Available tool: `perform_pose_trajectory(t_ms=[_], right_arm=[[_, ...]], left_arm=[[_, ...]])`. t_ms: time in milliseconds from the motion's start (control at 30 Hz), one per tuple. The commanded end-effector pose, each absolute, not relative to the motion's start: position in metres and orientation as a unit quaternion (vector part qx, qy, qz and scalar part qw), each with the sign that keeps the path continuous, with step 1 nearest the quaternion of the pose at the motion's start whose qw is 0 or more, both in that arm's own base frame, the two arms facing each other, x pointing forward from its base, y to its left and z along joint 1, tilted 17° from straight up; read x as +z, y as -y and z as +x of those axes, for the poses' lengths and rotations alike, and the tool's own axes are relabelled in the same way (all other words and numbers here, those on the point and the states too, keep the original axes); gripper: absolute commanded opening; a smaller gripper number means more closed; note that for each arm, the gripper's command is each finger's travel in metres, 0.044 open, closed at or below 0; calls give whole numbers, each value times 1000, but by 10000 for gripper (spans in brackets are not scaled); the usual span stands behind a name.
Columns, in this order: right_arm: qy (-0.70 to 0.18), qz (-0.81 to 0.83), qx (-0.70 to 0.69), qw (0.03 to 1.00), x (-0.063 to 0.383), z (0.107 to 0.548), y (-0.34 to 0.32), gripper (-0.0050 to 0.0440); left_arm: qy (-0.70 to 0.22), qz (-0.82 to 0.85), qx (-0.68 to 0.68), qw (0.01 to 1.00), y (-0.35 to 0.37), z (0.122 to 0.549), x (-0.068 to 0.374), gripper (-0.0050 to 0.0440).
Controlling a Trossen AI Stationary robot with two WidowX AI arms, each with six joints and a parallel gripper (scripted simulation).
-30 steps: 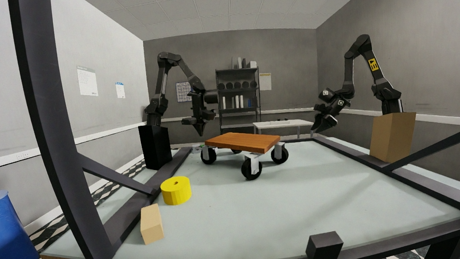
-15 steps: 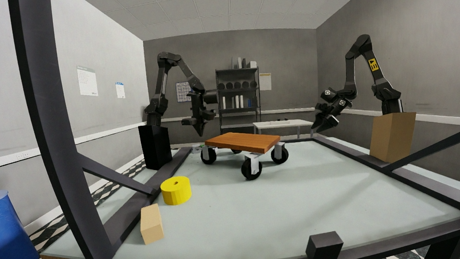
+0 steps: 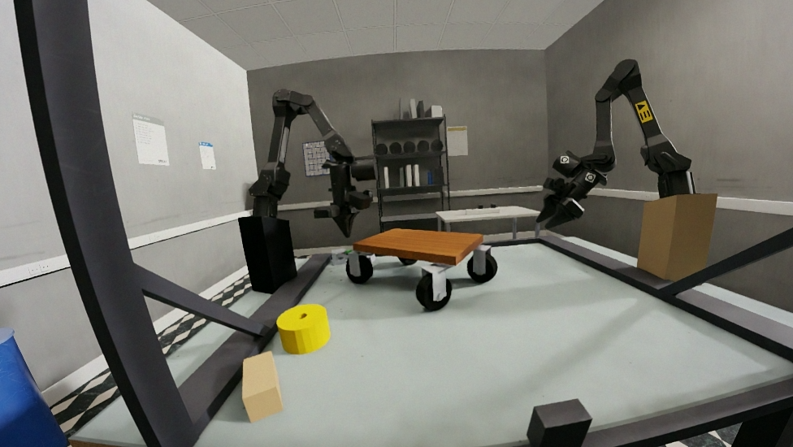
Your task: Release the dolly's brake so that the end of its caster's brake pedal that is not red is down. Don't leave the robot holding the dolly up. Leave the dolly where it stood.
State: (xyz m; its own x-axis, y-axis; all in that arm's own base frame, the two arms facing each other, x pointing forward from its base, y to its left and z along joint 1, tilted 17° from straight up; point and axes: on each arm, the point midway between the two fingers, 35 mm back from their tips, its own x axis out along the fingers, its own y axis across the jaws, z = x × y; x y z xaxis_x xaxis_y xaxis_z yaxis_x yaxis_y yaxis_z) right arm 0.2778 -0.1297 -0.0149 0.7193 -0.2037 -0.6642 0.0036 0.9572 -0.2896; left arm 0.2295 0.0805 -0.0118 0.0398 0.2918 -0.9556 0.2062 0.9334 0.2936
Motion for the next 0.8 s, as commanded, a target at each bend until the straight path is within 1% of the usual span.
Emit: perform_pose_trajectory(t_ms=[0,433,767], right_arm=[[-366,-137,-57,919,-13,278,130,440],[-366,-137,-57,919,-13,278,130,440],[-366,-137,-57,919,-13,278,130,440]], left_arm=[[-695,181,31,695,-83,228,-19,-50],[-698,181,29,693,-88,226,-36,-50],[-697,181,30,693,-89,227,-39,-50]])
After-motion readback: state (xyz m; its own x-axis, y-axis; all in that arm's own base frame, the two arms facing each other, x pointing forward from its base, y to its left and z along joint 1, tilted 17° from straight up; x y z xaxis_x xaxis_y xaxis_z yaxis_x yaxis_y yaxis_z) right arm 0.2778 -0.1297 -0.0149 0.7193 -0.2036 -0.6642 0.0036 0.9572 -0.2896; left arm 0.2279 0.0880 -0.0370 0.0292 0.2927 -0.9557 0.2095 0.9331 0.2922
